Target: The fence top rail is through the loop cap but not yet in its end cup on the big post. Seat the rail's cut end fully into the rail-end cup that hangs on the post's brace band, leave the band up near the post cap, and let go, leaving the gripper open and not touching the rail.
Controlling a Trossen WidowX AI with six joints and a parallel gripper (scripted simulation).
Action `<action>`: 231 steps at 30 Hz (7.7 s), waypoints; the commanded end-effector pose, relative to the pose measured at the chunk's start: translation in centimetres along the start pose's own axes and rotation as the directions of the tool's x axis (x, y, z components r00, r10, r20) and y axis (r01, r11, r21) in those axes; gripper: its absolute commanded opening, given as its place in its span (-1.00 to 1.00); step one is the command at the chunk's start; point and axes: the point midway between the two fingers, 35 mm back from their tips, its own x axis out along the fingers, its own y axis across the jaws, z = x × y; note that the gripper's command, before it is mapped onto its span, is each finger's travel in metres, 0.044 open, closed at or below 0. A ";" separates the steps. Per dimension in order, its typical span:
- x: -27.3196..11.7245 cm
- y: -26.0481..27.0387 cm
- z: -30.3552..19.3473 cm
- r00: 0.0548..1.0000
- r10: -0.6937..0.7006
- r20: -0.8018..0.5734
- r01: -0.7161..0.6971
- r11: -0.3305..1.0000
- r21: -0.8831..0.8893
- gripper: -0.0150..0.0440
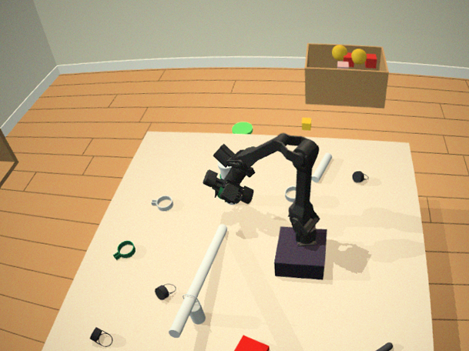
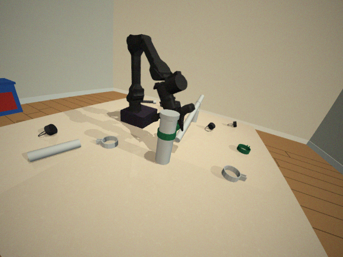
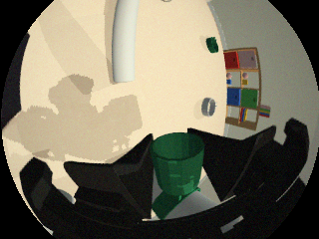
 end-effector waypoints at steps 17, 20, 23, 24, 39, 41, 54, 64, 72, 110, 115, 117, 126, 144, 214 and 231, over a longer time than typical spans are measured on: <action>0.1 -0.1 0.0 1.000 0.001 -0.006 -0.001 1.000 0.007 -0.49; 0.1 -0.1 0.0 1.000 0.001 -0.006 -0.001 1.000 0.007 -0.49; 0.1 -0.1 0.0 1.000 0.001 -0.006 -0.001 1.000 0.007 -0.49; 0.1 -0.1 0.0 1.000 0.001 -0.006 -0.001 1.000 0.007 -0.49; -0.6 -0.6 0.9 1.000 0.001 -0.004 -0.001 1.000 0.005 0.75; -1.2 -1.0 1.6 1.000 0.001 -0.002 -0.001 1.000 0.004 0.93; -3.4 -2.5 4.7 1.000 -0.001 0.012 0.000 0.995 0.101 1.00; -7.7 -4.7 11.1 0.999 0.006 0.037 -0.032 0.655 0.755 1.00; -10.9 -5.1 14.6 0.999 0.005 0.049 -0.049 0.275 0.960 1.00; -6.9 -3.2 18.5 0.938 0.344 0.042 -0.322 0.821 0.472 1.00; -4.5 -1.9 19.7 0.871 0.491 0.019 -0.491 0.871 0.021 1.00; -4.5 -1.8 19.8 0.868 0.497 0.018 -0.497 0.868 0.003 1.00; -4.5 -1.8 19.8 0.868 0.497 0.018 -0.497 0.868 0.003 1.00; -1.4 -0.1 19.8 0.868 0.497 0.018 -0.497 0.868 0.003 1.00; 5.1 3.7 20.0 0.868 0.497 0.017 -0.497 0.868 0.003 -0.03; 2.4 1.4 18.2 0.863 0.493 -0.107 -0.496 0.868 -0.003 -0.49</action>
